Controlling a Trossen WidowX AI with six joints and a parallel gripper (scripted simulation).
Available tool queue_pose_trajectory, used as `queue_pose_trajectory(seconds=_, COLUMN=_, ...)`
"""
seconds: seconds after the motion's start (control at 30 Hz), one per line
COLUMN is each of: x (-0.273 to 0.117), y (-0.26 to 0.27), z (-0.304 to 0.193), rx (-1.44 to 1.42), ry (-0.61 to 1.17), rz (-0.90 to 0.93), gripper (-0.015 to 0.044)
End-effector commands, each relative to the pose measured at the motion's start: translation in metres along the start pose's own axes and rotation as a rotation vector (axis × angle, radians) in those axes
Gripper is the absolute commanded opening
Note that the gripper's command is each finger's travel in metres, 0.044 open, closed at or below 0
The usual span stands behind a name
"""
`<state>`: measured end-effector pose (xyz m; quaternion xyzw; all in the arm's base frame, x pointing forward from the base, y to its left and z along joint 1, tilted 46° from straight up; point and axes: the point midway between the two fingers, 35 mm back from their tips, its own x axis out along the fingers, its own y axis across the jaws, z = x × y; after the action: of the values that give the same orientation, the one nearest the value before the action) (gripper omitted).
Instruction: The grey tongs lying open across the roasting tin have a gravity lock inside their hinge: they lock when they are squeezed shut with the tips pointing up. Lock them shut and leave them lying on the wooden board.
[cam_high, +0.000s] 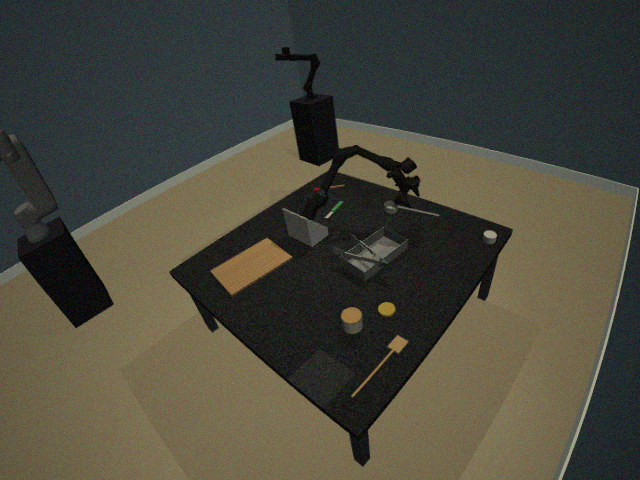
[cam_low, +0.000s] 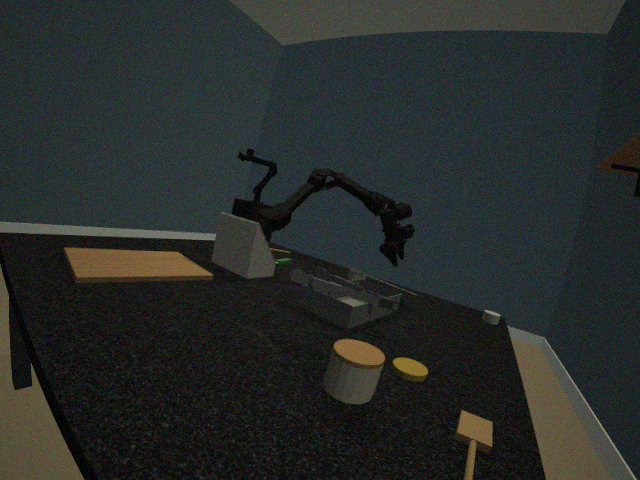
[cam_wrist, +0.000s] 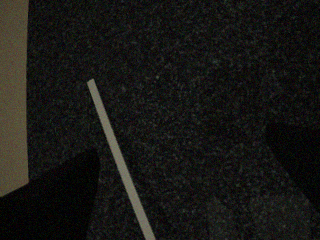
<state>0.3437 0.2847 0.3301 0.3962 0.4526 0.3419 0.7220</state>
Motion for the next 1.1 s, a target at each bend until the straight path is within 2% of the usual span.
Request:
queue_pose_trajectory(seconds=0.0, x=0.005, y=-0.059, z=0.027, rx=-0.032, ry=0.015, rz=-0.125, gripper=0.044)
queue_pose_trajectory(seconds=0.17, x=-0.002, y=-0.147, z=0.055, rx=-0.053, ry=0.083, rz=-0.275, gripper=0.044)
queue_pose_trajectory(seconds=0.37, x=-0.029, y=-0.247, z=0.069, rx=-0.038, ry=0.193, rz=-0.378, gripper=0.044)
queue_pose_trajectory(seconds=0.67, x=-0.096, y=-0.382, z=0.051, rx=0.015, ry=0.403, rz=-0.34, gripper=0.044)
queue_pose_trajectory(seconds=0.77, x=-0.107, y=-0.4, z=0.044, rx=0.024, ry=0.43, rz=-0.306, gripper=0.044)
queue_pose_trajectory(seconds=1.07, x=-0.107, y=-0.4, z=0.045, rx=0.024, ry=0.43, rz=-0.306, gripper=0.044)
